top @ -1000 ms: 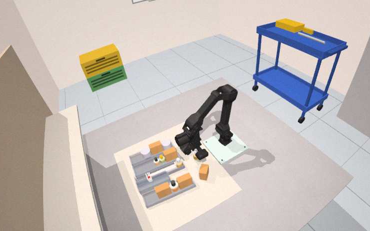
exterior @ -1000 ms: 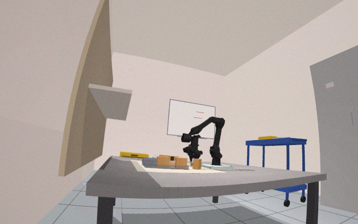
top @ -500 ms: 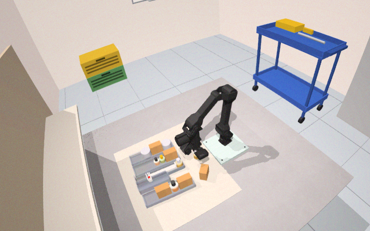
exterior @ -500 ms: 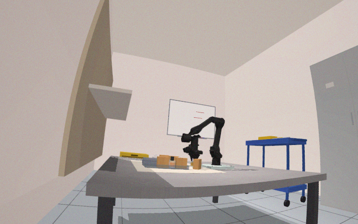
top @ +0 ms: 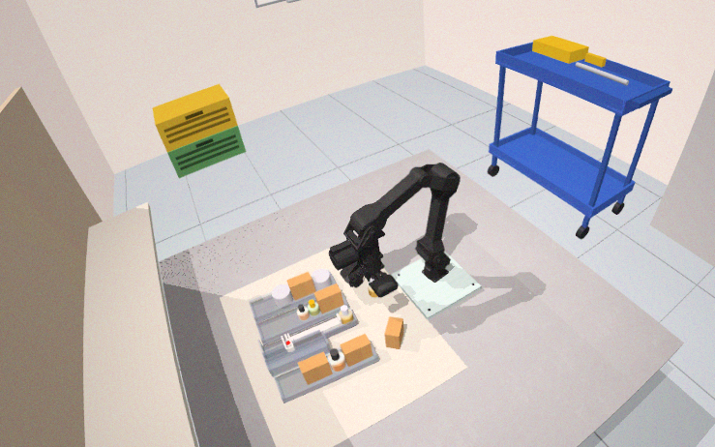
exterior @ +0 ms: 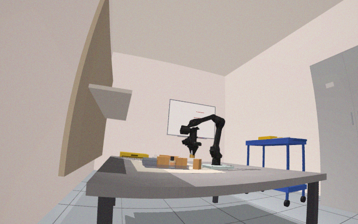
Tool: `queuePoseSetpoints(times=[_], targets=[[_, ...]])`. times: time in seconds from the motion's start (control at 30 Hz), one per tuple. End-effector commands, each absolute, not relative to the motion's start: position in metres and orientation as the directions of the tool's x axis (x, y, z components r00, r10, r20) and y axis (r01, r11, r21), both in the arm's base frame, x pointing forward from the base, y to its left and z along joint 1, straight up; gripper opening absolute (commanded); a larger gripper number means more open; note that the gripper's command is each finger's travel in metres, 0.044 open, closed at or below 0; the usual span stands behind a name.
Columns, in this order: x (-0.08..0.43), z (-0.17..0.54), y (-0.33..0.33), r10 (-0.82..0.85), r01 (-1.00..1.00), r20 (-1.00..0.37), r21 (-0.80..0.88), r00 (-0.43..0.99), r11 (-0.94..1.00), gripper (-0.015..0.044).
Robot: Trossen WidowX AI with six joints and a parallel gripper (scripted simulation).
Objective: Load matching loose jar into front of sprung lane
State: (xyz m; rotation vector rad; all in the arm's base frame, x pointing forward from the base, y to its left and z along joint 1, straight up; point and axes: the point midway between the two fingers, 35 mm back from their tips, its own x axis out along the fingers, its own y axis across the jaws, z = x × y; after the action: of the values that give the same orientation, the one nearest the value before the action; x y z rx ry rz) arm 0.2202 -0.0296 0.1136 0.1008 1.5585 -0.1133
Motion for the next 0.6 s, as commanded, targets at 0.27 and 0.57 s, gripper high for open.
queuePoseSetpoints(times=[0.27, 0.57], targets=[[0.219, 0.156, -0.031, -0.009, 0.134, -1.0, -0.005, 0.026, 0.991, 0.0], [0.252, 0.133, -0.033, -0.01, 0.172, -1.0, -0.005, 0.028, 0.985, 0.0]])
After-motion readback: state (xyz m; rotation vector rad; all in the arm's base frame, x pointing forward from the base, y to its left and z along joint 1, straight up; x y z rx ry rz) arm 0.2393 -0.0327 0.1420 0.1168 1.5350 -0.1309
